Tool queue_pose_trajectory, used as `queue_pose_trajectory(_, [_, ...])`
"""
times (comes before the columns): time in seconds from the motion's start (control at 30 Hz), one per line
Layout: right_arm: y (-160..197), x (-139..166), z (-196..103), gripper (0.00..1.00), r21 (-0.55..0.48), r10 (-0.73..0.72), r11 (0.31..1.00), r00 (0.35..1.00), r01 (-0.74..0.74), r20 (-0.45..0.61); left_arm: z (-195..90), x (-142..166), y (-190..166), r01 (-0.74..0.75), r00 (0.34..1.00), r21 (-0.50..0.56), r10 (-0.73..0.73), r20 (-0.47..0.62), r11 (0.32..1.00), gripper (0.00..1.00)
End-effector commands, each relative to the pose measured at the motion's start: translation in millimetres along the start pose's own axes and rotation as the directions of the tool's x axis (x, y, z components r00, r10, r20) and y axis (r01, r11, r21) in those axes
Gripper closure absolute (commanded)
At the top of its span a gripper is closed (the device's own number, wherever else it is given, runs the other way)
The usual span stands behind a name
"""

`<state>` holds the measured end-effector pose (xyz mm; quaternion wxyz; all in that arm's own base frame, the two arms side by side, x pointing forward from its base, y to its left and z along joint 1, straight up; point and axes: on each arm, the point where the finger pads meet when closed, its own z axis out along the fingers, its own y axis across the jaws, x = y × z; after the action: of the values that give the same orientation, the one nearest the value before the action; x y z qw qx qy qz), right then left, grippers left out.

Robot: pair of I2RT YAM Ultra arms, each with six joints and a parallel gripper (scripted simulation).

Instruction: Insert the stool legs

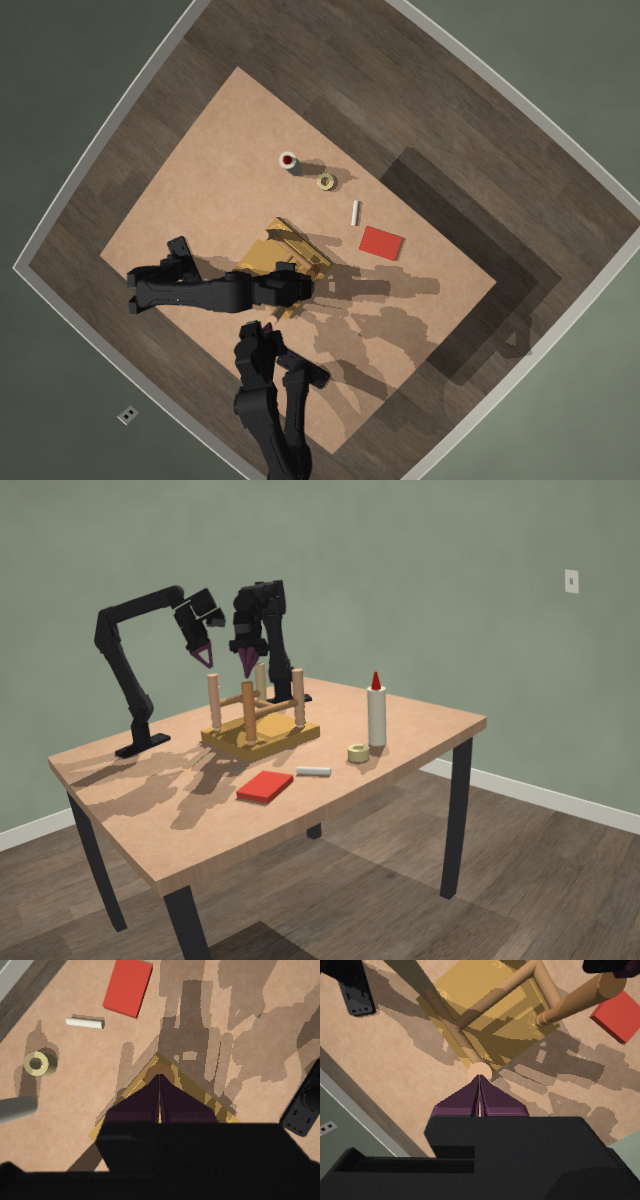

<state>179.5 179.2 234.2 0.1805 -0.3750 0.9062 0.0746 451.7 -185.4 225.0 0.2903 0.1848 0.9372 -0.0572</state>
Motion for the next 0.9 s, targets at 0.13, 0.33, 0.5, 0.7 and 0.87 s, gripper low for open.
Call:
queue_pose_trajectory(0.13, [1.9, 3.7, 5.1, 1.0, -0.005, -0.008, 1.0, 1.0, 0.008, 0.029, -15.1, -12.8, 2.3, -0.001, 0.999, -0.003, 0.001, 0.043, 1.0, 1.0])
queue_pose_trajectory(0.33, [1.7, 2.1, 4.8, 1.0, -0.005, -0.007, 1.0, 0.999, 0.008, 0.049, -15.1, -12.8, 2.3, -0.001, 0.999, -0.003, 0.001, 0.043, 1.0, 1.0])
queue_pose_trajectory(0.5, [1.4, 5.6, 15.2, 1.0, -0.005, -0.006, 1.0, 1.0, 0.006, 0.008, 9.9, 13.3, 0.2, -0.001, 0.999, 0.0, 0.001, -0.049, 1.0, 1.0])
queue_pose_trajectory(0.7, [1.4, -7.3, 1.4, 1.0, -0.005, -0.007, 1.0, 0.998, 0.007, 0.061, -9.0, -5.9, 2.7, -0.001, 1.0, -0.006, 0.001, 0.027, 1.0, 1.0])
queue_pose_trajectory(0.87, [0.2, 17.3, 23.6, 1.0, -0.001, -0.001, 1.0, 0.998, 0.001, -0.064, 16.2, 21.0, 0.2, -0.001, 0.997, 0.0, 0.001, -0.071, 1.0, 1.0])
